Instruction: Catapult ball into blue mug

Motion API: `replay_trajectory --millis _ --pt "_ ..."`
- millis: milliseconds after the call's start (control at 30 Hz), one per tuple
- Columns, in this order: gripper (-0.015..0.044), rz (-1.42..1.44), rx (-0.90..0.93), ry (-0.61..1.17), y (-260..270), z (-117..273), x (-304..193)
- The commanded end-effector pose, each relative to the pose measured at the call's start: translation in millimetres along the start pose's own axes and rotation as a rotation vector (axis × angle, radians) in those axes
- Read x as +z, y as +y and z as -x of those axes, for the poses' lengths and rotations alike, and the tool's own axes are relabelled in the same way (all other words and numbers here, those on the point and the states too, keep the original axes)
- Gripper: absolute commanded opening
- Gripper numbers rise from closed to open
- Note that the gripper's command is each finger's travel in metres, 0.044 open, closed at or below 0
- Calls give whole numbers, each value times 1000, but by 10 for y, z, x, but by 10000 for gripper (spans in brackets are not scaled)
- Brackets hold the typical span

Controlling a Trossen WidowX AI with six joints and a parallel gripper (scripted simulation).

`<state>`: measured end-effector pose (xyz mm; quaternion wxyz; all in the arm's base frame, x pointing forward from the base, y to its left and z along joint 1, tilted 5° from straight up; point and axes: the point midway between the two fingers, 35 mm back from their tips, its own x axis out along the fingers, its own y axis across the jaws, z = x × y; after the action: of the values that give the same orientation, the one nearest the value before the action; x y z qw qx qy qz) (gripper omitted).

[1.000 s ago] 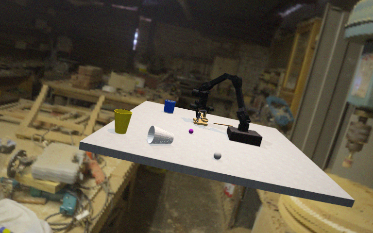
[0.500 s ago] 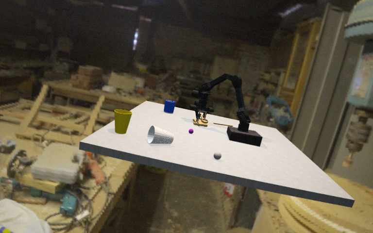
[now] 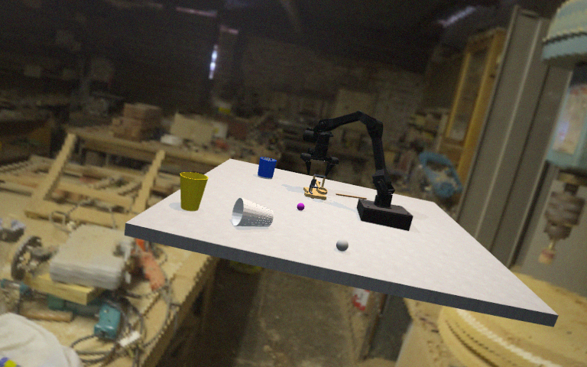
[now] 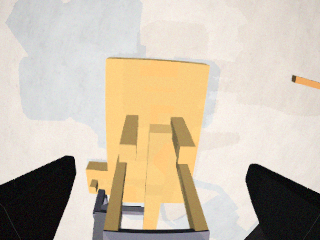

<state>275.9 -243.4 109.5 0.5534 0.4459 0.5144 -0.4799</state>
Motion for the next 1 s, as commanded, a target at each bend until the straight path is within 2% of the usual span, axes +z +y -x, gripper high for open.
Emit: replay_trajectory --millis 0,67,400,567,967 --pt "440 -4 22 -25 -7 390 -8" --pt "440 -1 23 -26 12 255 16" --pt "440 0 33 -34 -19 344 -9" --pt "440 0 32 -34 -1 -100 1" --pt "440 0 32 -34 8 -244 9"
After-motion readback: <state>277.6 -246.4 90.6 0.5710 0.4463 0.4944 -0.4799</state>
